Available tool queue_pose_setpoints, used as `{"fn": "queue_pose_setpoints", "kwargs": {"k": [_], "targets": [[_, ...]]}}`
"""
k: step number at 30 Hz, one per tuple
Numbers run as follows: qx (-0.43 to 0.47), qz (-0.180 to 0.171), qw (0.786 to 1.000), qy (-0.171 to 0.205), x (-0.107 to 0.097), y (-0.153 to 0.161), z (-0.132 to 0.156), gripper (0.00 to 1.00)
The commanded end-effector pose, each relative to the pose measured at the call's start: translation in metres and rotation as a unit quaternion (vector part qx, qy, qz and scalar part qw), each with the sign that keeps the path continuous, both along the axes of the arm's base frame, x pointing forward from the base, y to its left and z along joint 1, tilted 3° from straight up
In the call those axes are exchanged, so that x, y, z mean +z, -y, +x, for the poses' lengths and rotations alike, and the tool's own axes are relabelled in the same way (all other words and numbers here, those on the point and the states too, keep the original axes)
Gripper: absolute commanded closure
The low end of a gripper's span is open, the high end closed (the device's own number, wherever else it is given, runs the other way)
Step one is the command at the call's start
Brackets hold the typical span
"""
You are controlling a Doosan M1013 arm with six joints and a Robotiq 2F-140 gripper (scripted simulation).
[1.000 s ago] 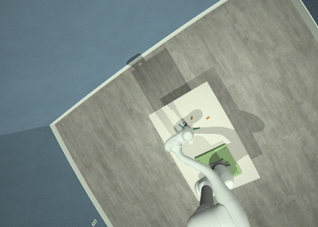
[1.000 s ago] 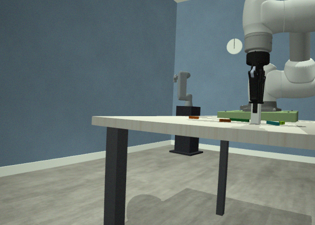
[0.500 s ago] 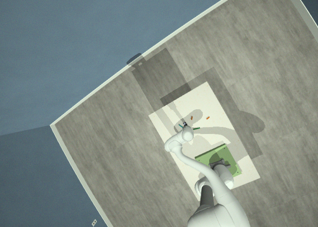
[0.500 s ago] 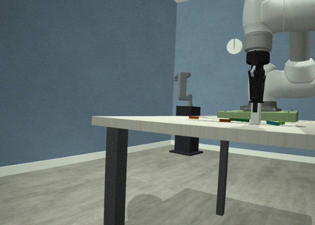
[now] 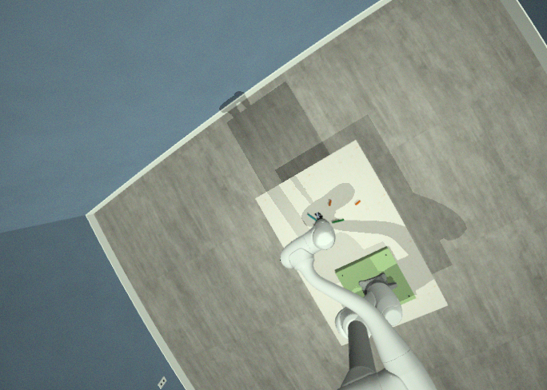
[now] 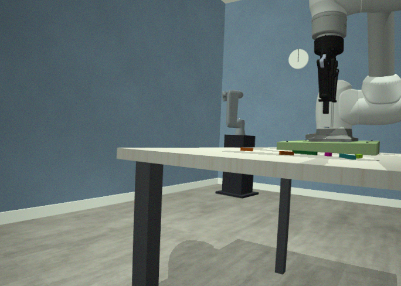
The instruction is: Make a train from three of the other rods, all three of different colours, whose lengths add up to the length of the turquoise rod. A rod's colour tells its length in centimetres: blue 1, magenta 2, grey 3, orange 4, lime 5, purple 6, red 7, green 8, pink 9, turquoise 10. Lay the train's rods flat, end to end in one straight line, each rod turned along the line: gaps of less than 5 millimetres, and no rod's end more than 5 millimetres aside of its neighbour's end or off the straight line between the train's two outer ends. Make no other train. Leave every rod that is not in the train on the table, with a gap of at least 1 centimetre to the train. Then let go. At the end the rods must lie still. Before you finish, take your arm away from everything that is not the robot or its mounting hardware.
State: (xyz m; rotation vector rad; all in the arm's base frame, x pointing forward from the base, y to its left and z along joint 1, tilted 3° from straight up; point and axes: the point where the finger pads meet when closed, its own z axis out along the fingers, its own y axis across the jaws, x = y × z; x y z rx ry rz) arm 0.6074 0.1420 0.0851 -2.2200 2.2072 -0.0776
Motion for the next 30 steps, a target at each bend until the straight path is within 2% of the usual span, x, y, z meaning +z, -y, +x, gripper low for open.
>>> {"fn": "queue_pose_setpoints", "kwargs": {"k": [1,5,14,17,19,20,30], "targets": [[0.0,0.0,1.0,0.0,0.015,0.0,-0.001,0.97],[0.0,0.0,1.0,0.0,0.022,-0.001,-0.001,0.97],[0.0,0.0,1.0,0.0,0.022,0.001,-0.001,0.97],[-0.006,0.0,1.0,0.0,0.024,0.047,-0.003,0.97],[-0.006,0.0,1.0,0.0,0.024,0.047,-0.003,0.97],[-0.01,0.0,1.0,0.0,0.024,0.07,-0.005,0.97],[-0.023,0.001,1.0,0.0,0.027,0.162,-0.023,0.97]]}}
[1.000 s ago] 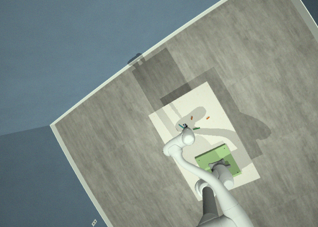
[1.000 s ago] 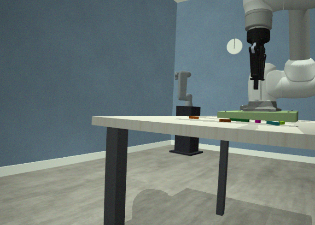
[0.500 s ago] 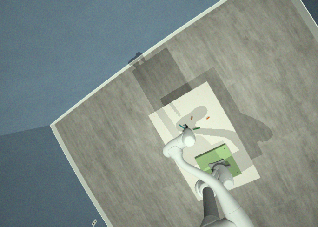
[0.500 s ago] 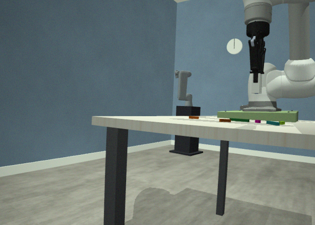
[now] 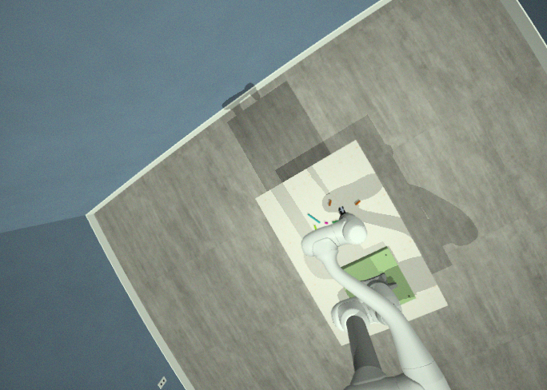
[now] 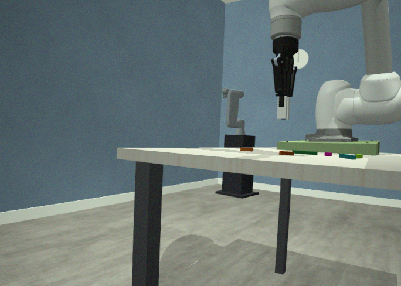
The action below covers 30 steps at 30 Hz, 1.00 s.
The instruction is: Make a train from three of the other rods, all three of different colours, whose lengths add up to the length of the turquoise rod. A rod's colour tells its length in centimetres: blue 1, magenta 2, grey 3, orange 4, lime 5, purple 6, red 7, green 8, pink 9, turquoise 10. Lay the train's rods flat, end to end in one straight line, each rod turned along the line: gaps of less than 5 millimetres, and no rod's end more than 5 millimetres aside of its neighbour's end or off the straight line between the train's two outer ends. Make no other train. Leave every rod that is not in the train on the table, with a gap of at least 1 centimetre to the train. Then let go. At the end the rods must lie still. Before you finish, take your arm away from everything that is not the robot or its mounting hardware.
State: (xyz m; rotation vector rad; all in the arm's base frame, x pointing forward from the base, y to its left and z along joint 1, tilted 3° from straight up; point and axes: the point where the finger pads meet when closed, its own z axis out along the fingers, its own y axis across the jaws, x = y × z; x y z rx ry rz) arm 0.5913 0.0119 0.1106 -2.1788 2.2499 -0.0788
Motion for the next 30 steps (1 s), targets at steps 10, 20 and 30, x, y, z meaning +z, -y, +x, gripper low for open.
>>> {"fn": "queue_pose_setpoints", "kwargs": {"k": [10,20,30], "targets": [[-0.006,0.001,1.0,0.001,0.001,0.046,-0.011,0.97],[-0.006,0.001,1.0,0.0,-0.002,0.047,-0.011,0.97],[-0.006,0.001,1.0,0.0,-0.027,0.047,-0.009,0.97]]}}
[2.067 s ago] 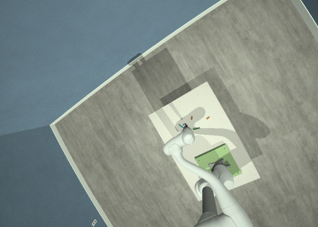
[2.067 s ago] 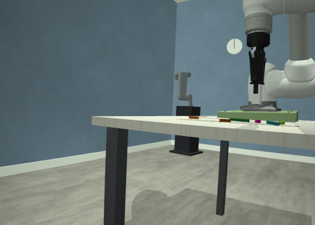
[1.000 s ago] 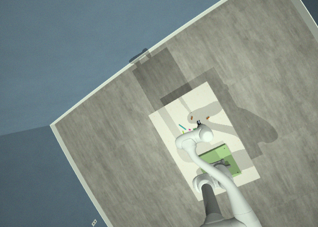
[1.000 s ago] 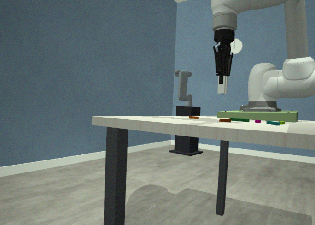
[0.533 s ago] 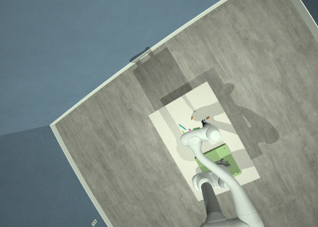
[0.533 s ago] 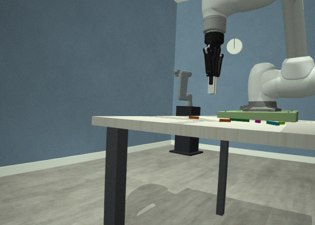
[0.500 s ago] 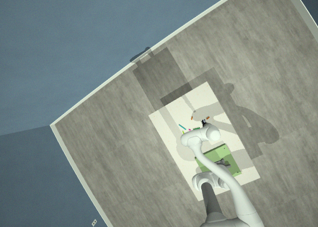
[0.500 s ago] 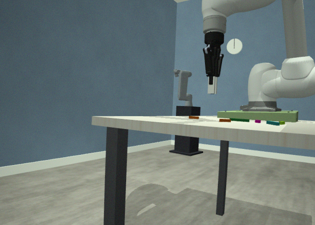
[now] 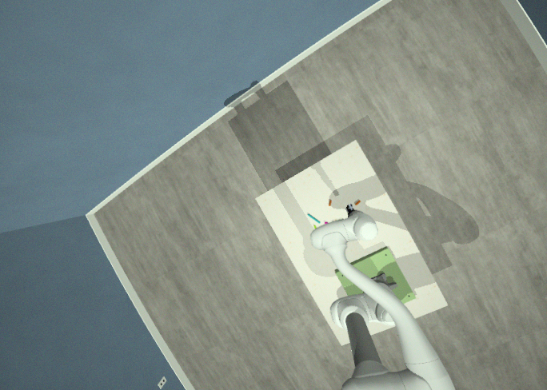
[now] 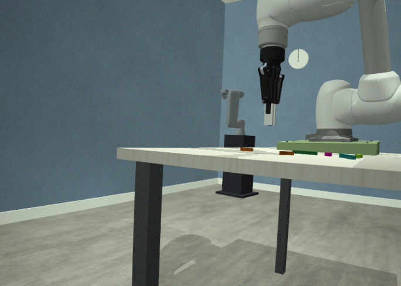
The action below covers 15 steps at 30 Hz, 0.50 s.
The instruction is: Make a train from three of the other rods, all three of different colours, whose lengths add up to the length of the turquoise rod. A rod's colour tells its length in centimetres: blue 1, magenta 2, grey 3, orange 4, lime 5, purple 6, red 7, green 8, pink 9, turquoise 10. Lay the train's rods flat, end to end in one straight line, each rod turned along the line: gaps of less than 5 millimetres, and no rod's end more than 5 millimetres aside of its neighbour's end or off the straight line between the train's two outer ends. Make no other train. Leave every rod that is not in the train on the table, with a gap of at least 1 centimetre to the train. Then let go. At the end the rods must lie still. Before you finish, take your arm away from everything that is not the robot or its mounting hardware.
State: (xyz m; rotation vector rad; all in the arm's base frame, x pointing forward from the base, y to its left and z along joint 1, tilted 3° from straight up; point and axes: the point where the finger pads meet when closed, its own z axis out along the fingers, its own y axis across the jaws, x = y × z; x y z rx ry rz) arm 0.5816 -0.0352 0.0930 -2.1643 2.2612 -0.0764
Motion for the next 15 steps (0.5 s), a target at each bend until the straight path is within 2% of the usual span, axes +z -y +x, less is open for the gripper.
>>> {"fn": "queue_pose_setpoints", "kwargs": {"k": [1,8,10,15], "targets": [[0.0,0.0,1.0,0.0,-0.013,0.0,0.001,0.97],[0.0,0.0,1.0,0.0,-0.044,0.001,0.003,0.97],[0.0,0.0,1.0,0.0,-0.044,0.001,0.003,0.97],[0.0,0.0,1.0,0.0,-0.061,0.002,0.005,0.97]]}}
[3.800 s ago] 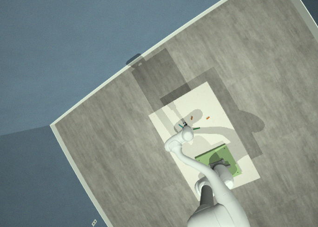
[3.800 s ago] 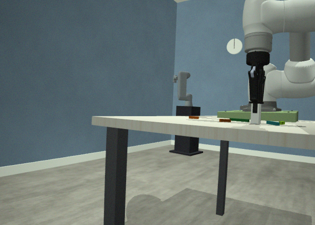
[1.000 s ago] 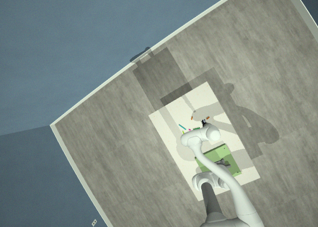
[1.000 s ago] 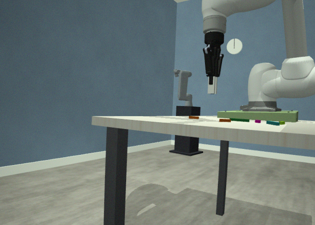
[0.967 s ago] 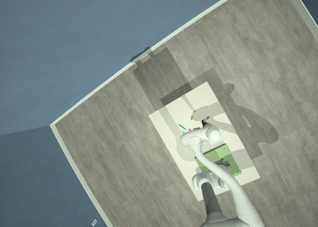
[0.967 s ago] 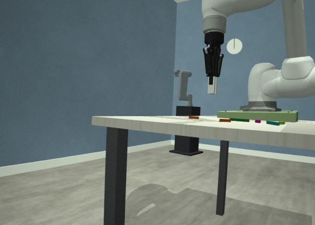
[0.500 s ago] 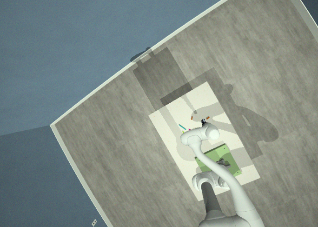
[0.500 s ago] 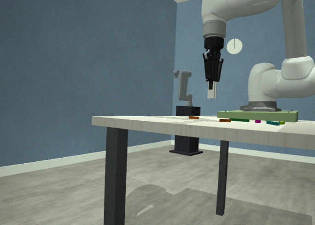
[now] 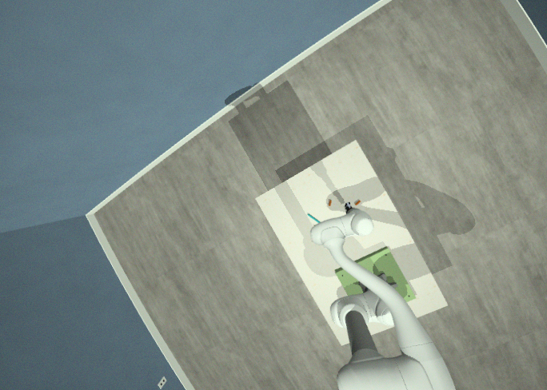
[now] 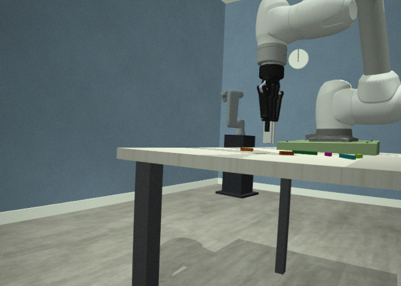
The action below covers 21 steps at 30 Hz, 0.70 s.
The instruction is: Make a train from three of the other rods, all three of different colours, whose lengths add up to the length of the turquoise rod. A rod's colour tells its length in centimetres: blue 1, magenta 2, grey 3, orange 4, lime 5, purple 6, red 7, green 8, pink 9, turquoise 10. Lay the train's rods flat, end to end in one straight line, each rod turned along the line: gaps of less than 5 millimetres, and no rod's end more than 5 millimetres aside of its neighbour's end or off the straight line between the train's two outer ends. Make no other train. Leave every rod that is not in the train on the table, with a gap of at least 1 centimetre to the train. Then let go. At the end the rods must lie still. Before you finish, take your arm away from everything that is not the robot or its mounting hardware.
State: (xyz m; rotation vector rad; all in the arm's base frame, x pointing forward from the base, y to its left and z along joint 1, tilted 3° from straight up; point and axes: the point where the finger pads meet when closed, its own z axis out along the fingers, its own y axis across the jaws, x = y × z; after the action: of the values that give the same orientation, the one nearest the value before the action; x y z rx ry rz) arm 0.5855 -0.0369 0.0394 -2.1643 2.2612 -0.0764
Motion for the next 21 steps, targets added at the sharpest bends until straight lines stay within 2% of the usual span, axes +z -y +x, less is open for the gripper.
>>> {"fn": "queue_pose_setpoints", "kwargs": {"k": [1,6,21], "targets": [[0.0,0.0,1.0,0.0,-0.0091,0.0003,0.0008,0.97],[0.0,0.0,1.0,0.0,-0.0149,0.0004,0.0013,0.97],[0.0,0.0,1.0,0.0,-0.0153,0.0005,0.0013,0.97]]}}
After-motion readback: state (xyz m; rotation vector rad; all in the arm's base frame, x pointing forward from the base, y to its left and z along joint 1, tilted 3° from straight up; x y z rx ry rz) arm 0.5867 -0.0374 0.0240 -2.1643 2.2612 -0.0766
